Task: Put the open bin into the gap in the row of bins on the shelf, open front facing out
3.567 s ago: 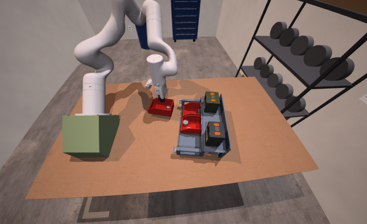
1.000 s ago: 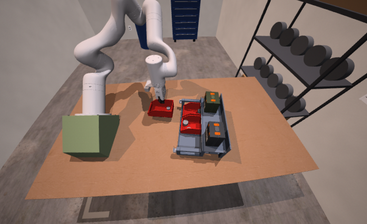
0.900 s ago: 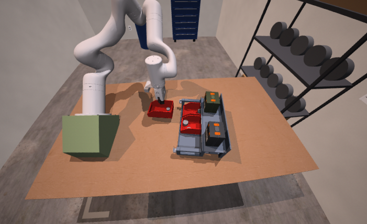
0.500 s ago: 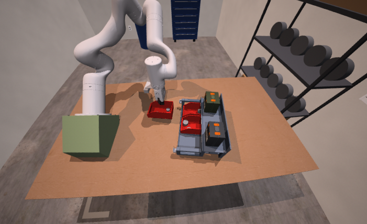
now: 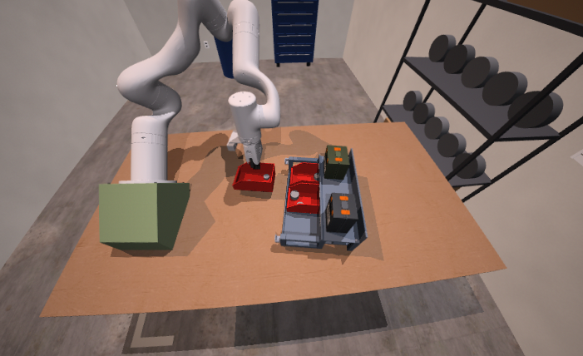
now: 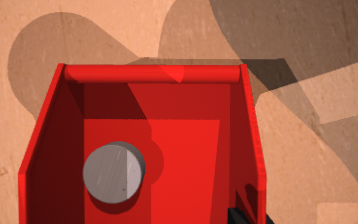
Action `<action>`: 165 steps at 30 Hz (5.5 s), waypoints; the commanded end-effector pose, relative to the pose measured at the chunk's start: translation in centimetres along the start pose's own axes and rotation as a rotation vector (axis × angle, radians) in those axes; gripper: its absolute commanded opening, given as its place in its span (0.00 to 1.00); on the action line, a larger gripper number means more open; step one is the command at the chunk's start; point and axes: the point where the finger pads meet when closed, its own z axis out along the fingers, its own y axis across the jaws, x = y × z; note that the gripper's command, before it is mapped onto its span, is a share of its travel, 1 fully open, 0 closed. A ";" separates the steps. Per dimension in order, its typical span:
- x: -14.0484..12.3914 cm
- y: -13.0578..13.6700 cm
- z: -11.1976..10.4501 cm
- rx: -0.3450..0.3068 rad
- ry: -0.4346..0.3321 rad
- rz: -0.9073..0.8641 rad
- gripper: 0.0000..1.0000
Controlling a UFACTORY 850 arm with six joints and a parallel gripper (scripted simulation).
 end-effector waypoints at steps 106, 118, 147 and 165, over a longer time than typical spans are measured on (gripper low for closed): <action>0.2 -10.1 0.2 0.001 -0.001 0.000 0.00; 0.2 -10.4 0.2 0.001 -0.001 0.000 0.00; 0.2 -13.3 0.3 0.001 -0.001 0.000 0.00; 0.3 -14.8 0.3 0.001 -0.001 0.000 0.00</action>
